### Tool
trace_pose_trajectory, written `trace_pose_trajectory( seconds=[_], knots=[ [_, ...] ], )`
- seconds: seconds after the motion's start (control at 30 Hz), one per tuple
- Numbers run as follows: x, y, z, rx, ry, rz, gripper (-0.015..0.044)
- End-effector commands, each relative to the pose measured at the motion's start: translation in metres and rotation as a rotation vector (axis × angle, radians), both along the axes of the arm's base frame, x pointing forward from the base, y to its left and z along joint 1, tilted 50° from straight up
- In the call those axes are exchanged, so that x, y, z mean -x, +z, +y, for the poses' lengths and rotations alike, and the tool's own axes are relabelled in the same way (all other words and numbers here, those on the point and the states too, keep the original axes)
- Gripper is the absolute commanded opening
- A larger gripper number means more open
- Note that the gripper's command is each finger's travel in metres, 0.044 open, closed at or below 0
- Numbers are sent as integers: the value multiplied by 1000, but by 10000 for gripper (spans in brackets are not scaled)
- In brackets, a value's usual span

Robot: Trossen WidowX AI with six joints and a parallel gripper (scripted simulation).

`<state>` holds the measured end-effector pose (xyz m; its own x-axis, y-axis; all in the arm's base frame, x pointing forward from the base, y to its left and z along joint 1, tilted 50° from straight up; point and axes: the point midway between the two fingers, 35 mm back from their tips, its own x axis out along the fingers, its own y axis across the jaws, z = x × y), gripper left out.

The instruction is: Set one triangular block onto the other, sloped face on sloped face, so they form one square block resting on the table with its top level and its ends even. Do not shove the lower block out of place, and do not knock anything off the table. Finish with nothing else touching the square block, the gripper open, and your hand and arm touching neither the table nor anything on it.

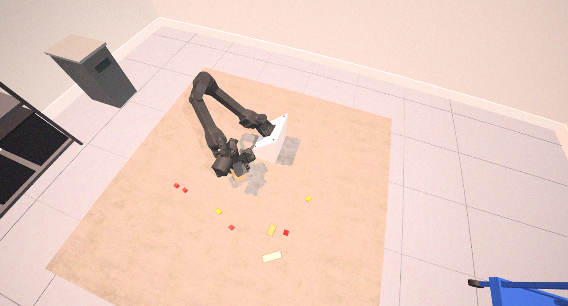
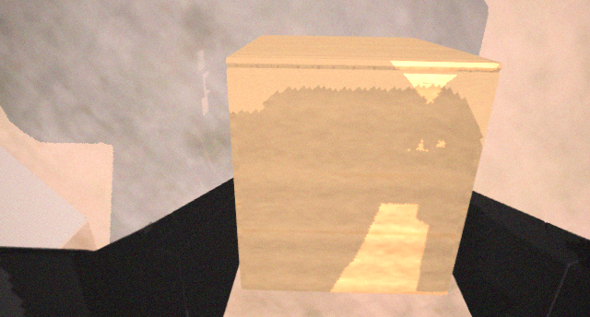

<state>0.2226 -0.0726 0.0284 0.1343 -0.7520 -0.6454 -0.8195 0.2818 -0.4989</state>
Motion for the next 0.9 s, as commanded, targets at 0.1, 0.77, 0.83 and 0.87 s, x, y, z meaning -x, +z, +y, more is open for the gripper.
trace_pose_trajectory(
  seconds=[0.1, 0.77, 0.83, 0.87],
  knots=[
    [0, 0, 0, 0, 0, -1, 263],
    [4, 43, 59, -22, 4, 5, 440],
    [11, 63, 77, -11, 1, 4, 440],
    [14, 69, 82, -6, 0, 3, 440]
  ],
)
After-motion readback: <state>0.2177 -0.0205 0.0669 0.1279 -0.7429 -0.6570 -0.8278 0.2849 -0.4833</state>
